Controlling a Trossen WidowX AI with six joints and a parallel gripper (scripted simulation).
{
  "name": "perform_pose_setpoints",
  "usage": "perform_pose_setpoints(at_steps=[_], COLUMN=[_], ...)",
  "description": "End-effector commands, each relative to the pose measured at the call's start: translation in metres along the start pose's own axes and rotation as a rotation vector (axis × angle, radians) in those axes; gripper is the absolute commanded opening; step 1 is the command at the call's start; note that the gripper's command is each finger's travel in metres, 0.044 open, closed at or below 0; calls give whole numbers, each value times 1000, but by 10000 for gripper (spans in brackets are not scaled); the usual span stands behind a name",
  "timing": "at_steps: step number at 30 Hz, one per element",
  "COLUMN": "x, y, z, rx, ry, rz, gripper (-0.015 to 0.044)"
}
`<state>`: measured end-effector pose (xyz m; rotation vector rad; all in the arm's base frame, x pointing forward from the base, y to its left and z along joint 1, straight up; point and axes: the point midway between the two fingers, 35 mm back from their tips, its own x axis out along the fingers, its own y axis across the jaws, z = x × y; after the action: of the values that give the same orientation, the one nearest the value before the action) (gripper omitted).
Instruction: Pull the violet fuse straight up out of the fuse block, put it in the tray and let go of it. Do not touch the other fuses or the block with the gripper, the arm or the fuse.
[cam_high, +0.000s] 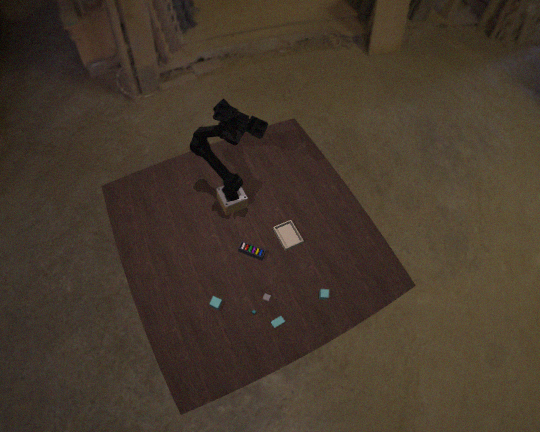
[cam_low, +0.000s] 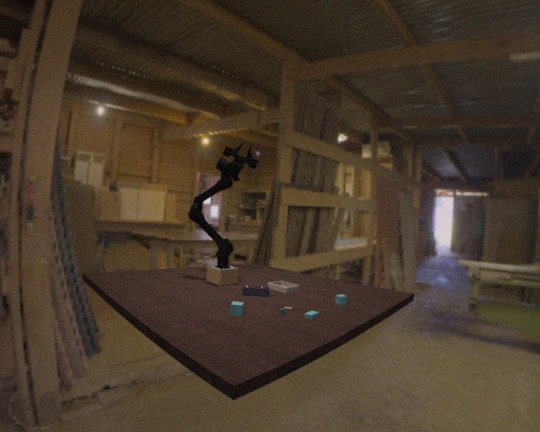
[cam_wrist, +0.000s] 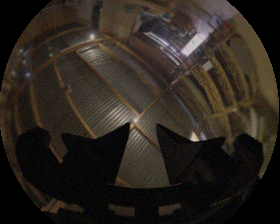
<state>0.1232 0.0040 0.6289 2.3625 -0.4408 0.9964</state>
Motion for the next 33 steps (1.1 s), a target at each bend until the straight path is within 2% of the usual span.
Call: perform_pose_setpoints(at_steps=[1, 5, 11, 18, 23, 27, 30, 33], x=[0, 9, 18, 12, -10, -31, -52, -78], y=[-2, -41, -109, -201, -252, -279, -295, -306], z=[0, 14, 52, 128, 193, 237, 271, 302], rx=[-10, -243, -714, -1459, -1916, -2160, -2307, -2429], ry=[-1, -24, -39, 74, 290, 512, 733, 1030], rz=[-4, -96, -289, -656, -954, -1156, -1307, -1448], gripper=[169, 65, 65, 65, 65, 65, 65, 65])
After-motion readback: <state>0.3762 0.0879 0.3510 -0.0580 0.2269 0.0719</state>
